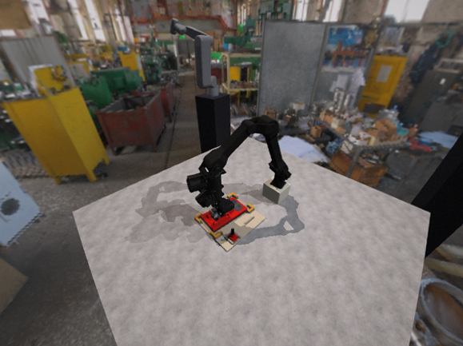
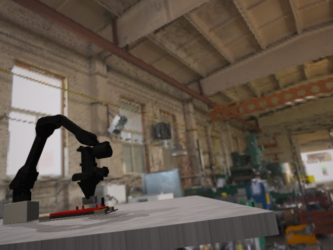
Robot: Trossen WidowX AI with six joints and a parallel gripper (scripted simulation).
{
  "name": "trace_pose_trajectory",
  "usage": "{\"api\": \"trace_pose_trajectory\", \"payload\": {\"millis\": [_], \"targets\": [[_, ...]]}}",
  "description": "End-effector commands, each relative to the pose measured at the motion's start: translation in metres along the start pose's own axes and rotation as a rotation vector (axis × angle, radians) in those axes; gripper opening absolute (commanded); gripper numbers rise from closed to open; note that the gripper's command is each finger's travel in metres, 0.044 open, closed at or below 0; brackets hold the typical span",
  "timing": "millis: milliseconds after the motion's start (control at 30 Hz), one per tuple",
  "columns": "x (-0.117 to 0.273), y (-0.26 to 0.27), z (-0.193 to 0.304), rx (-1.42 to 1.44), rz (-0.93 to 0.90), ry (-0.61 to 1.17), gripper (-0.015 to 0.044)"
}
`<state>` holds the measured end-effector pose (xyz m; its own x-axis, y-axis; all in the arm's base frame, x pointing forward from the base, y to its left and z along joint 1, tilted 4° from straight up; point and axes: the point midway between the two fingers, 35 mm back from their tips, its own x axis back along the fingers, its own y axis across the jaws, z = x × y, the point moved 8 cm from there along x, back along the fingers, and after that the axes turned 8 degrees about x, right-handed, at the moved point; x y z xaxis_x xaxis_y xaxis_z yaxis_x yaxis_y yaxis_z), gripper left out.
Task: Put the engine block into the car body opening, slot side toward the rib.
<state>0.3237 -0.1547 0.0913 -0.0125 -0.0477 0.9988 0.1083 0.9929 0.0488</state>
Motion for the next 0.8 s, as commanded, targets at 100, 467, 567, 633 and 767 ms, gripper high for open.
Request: {"api": "trace_pose_trajectory", "payload": {"millis": [100, 467, 567, 633, 767], "targets": [[-0.0017, 0.0000, 0.0006, 0.003, 0.003, 0.002, 0.0160], [-0.0032, 0.0000, 0.0006, 0.015, 0.003, 0.002, 0.0160], [-0.0037, 0.0000, 0.0006, 0.013, 0.003, 0.002, 0.0160], [-0.0040, 0.0000, 0.0006, 0.012, 0.003, 0.002, 0.0160], [-0.0045, 0.0000, 0.0007, 0.009, 0.003, 0.002, 0.0160]]}}
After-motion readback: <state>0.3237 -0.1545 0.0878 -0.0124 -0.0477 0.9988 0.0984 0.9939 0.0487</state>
